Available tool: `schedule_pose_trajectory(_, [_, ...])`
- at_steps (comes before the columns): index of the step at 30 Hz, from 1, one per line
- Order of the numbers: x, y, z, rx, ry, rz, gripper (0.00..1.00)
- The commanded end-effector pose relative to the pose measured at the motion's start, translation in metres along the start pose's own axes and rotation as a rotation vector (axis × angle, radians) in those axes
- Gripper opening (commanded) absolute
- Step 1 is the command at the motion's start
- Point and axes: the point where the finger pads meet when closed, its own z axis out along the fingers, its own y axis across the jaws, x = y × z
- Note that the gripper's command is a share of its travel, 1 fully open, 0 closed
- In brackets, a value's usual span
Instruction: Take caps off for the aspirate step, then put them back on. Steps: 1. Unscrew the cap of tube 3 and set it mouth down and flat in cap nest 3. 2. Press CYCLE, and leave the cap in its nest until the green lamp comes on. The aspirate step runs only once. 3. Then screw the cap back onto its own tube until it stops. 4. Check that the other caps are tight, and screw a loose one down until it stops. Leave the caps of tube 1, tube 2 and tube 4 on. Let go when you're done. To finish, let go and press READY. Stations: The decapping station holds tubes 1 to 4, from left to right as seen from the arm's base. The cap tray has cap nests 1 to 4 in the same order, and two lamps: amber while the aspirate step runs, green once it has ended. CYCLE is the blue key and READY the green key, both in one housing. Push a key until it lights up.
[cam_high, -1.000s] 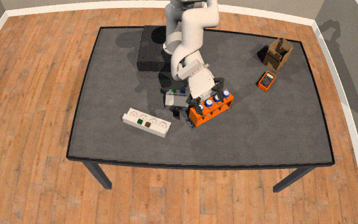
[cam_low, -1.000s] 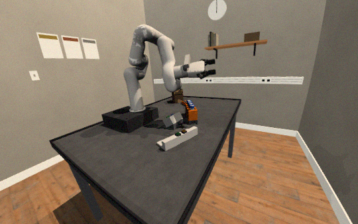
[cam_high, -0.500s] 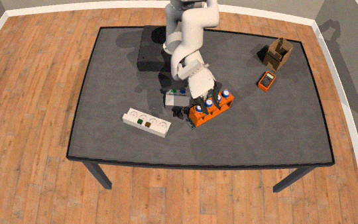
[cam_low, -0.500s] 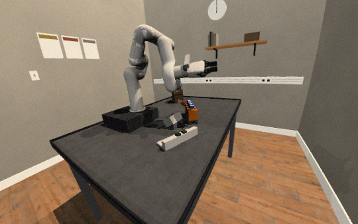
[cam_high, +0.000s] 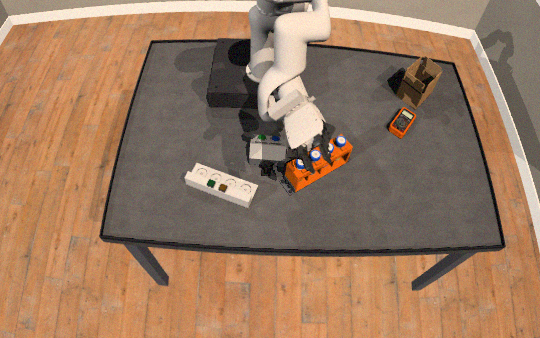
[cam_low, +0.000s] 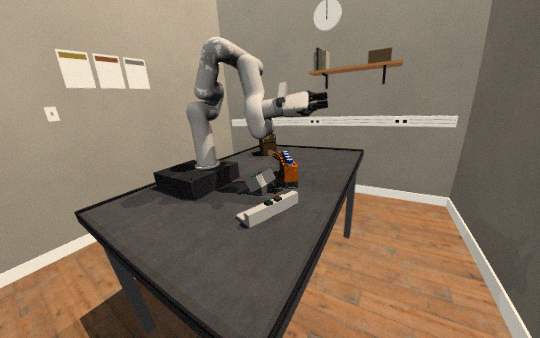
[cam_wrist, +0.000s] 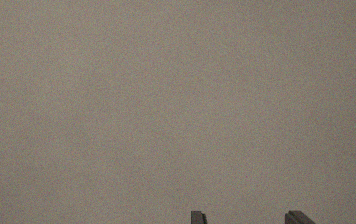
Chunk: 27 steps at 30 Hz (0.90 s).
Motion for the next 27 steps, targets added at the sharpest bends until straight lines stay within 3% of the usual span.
schedule_pose_trajectory(1, [0.001,-0.001,0.0,0.002,0.003,0.0,0.46])
schedule_pose_trajectory(9, [0.001,-0.001,0.0,0.002,0.003,0.0,0.46])
schedule_pose_trajectory(10, [-0.002,0.004,-0.006,-0.011,-0.007,0.004,0.46])
schedule_pose_trajectory(13, [-0.001,0.009,0.008,-0.074,-0.068,-0.043,0.46])
schedule_pose_trajectory(16, [0.0,0.013,0.018,-0.076,-0.07,-0.045,0.46])
schedule_pose_trajectory(24, [-0.003,0.039,0.039,-0.211,-0.212,-0.12,0.46])
schedule_pose_trajectory(26, [-0.003,0.039,0.039,-0.211,-0.212,-0.12,0.46])
schedule_pose_trajectory(27, [-0.003,0.044,0.041,-0.231,-0.236,-0.131,0.46])
